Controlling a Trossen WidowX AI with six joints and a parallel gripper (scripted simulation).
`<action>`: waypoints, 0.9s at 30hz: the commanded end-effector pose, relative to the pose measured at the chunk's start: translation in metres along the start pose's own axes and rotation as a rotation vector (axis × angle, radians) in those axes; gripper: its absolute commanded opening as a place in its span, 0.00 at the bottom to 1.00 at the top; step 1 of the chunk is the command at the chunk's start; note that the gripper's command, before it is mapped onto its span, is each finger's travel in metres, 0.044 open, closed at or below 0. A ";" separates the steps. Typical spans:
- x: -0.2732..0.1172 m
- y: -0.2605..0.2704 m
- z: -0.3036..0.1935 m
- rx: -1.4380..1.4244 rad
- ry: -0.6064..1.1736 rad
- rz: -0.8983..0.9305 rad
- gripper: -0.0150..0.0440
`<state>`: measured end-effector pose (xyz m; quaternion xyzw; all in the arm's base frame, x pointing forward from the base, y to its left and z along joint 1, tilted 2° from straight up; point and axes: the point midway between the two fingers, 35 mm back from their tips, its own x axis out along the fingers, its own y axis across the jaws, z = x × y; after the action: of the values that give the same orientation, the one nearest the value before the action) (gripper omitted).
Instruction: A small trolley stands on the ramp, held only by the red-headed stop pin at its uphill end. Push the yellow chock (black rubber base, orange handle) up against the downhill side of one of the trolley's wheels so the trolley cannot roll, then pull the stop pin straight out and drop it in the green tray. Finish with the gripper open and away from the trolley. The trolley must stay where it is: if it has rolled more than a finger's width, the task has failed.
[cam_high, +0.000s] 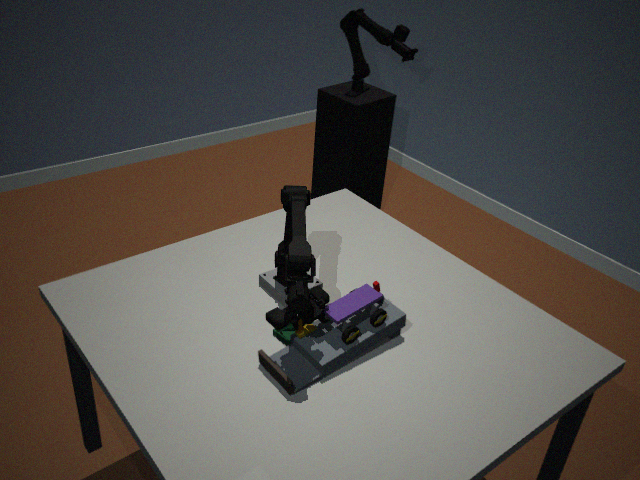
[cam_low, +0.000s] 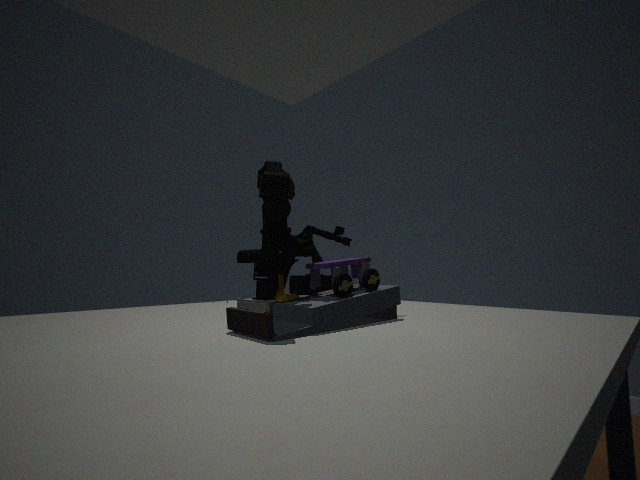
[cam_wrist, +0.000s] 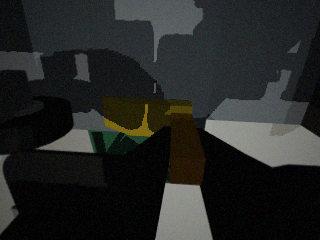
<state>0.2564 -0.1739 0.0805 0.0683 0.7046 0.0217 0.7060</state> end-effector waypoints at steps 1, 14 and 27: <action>-0.001 0.005 0.000 0.004 -0.010 0.001 0.25; 0.000 0.013 0.000 0.004 -0.010 0.002 0.25; 0.000 0.021 -0.001 0.004 -0.010 0.003 0.25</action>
<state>0.2568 -0.1582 0.0822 0.0686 0.7027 0.0190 0.7079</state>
